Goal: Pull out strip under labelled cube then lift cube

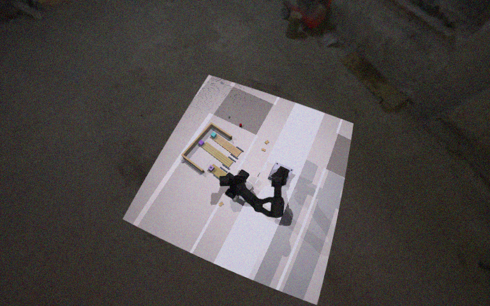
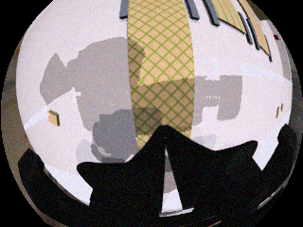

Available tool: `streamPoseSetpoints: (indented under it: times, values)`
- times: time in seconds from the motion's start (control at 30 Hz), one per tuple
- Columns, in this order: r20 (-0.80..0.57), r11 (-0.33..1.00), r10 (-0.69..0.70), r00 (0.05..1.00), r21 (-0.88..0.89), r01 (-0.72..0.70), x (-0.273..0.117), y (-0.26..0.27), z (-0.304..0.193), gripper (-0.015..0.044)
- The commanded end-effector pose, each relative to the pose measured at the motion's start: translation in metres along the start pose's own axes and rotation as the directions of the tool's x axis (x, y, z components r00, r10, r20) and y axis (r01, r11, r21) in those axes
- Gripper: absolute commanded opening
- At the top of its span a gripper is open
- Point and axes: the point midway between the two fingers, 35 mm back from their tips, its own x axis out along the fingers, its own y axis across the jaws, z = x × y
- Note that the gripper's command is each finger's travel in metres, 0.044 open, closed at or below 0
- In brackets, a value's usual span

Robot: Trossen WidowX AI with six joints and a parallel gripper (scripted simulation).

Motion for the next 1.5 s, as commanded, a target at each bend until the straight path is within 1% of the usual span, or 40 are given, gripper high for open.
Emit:
streamPoseSetpoints:
  times: [0.0, 0.47, 0.5, 0.63, 0.77, 0.97, 1.3, 1.33, 1.47]
  values:
    - [-0.024, 1.000, -0.006, 1.000, 0.003, 0.006, 0.004, -0.002, -0.012, 0.0000]
    - [-0.024, 1.000, -0.006, 1.000, 0.004, 0.006, 0.004, -0.002, -0.029, 0.0000]
    - [-0.002, 1.000, 0.000, 1.000, 0.000, 0.000, -0.002, 0.001, -0.021, 0.0000]
    - [-0.022, 1.000, -0.008, 1.000, 0.003, 0.008, -0.039, 0.001, -0.019, 0.0000]
    - [-0.023, 1.000, -0.008, 1.000, 0.003, 0.008, -0.041, 0.002, -0.020, 0.0000]
    - [-0.022, 0.999, -0.008, 1.000, 0.048, 0.009, -0.041, 0.002, 0.006, 0.0157]
    - [-0.021, 0.999, -0.009, 1.000, 0.047, 0.010, -0.044, 0.000, 0.047, 0.0420]
    - [-0.021, 0.999, -0.009, 1.000, 0.047, 0.010, -0.044, -0.001, 0.051, 0.0440]
    - [-0.020, 0.999, -0.009, 1.000, 0.046, 0.010, -0.046, -0.001, 0.068, 0.0440]
